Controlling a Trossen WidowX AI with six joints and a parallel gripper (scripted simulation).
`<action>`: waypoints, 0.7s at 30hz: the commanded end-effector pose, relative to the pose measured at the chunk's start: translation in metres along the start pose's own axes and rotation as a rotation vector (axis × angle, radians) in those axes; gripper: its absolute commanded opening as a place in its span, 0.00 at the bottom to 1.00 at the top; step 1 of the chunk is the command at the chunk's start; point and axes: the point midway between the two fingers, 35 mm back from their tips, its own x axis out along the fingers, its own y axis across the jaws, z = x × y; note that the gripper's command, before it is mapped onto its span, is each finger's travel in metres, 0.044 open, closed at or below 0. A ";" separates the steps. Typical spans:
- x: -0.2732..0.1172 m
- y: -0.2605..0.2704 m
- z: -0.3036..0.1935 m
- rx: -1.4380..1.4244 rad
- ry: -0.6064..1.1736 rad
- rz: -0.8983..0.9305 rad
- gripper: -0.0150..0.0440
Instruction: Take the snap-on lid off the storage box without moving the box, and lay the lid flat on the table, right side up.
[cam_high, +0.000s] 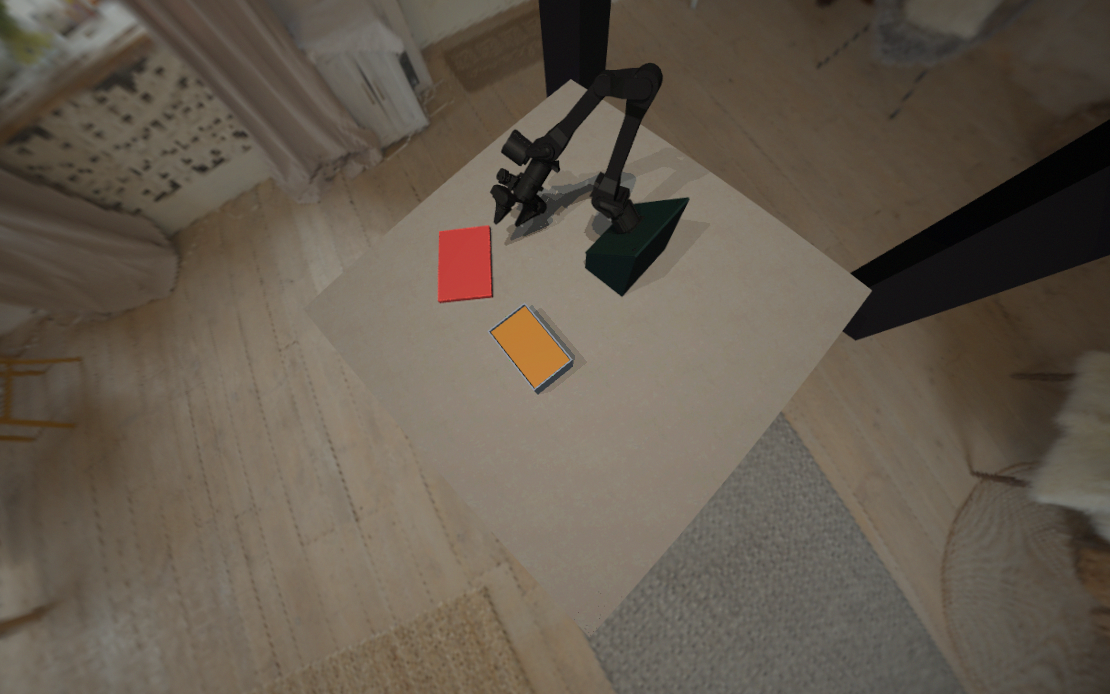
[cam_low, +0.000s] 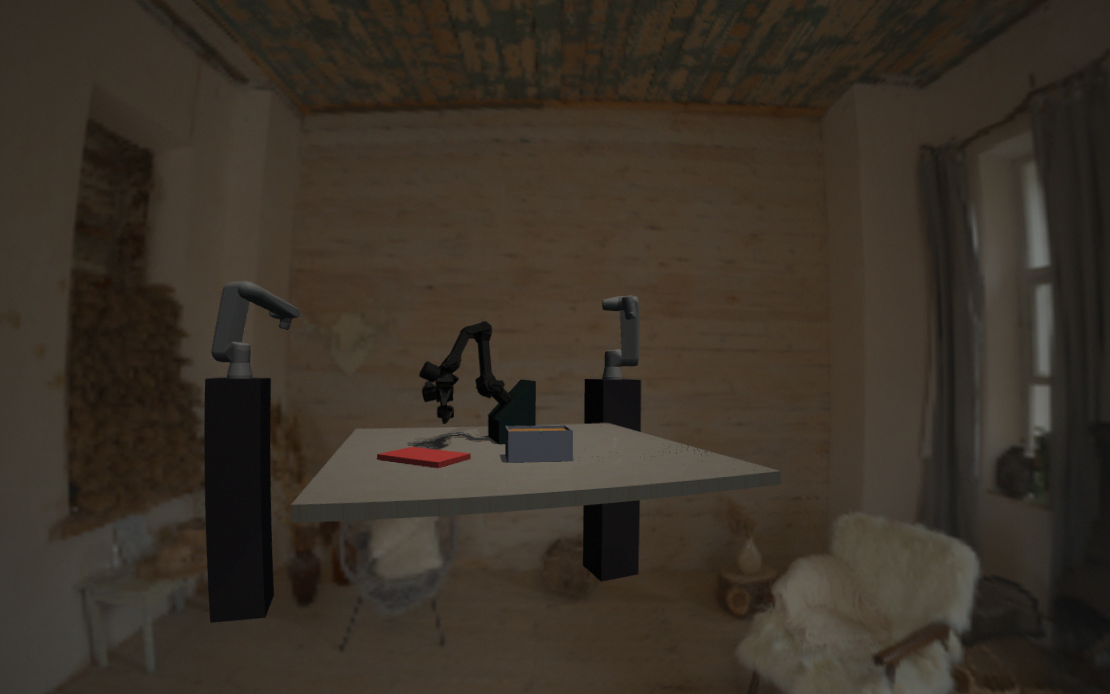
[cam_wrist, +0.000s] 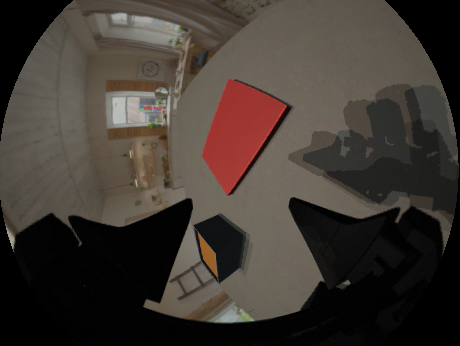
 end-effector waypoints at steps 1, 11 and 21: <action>-0.007 0.005 0.002 0.003 -0.006 0.000 1.00; -0.008 0.005 0.000 0.003 -0.006 0.000 1.00; -0.008 0.005 0.000 0.003 -0.006 0.000 1.00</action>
